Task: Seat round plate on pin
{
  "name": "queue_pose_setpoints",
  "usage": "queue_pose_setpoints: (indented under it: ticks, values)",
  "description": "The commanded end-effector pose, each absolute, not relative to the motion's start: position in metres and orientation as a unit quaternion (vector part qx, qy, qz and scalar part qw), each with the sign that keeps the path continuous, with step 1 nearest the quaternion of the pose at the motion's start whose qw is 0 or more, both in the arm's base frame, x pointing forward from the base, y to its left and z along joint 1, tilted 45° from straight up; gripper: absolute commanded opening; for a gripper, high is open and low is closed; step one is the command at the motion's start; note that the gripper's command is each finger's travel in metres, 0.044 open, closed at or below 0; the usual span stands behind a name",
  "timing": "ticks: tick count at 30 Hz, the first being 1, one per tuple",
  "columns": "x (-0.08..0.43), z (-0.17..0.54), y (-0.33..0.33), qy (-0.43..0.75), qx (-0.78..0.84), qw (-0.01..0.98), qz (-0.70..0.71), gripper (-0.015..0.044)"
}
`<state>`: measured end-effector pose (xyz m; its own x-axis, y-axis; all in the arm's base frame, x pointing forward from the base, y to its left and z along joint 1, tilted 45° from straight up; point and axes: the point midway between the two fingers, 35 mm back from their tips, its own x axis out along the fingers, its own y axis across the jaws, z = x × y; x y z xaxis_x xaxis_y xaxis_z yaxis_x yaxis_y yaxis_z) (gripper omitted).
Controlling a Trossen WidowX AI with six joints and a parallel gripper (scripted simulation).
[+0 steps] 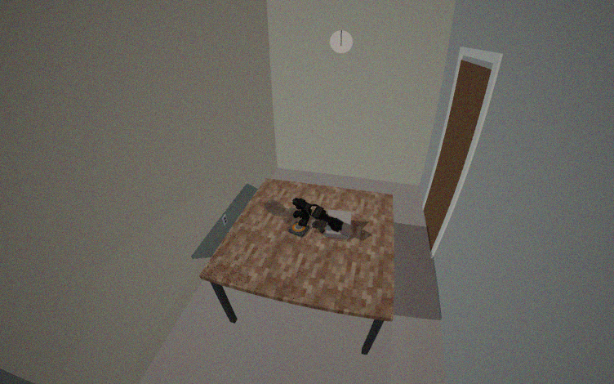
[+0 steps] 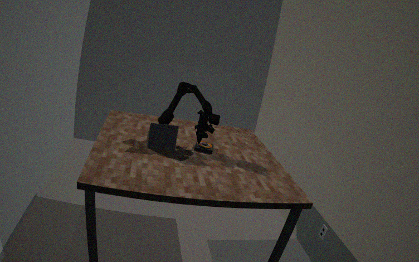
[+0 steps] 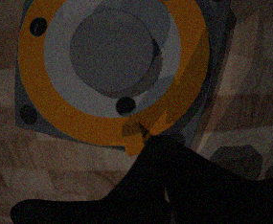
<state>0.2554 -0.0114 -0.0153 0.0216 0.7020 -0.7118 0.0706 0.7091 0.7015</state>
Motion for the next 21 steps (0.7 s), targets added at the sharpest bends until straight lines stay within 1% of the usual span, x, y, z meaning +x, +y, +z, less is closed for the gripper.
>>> queue_pose_setpoints:
  ticks: [1,21]
  values:
    - [0.254,-0.011,-0.008,0.655,0.297,0.651,0.243,0.0000]
    - [0.253,0.000,0.003,0.655,0.297,0.651,0.243,0.0000]
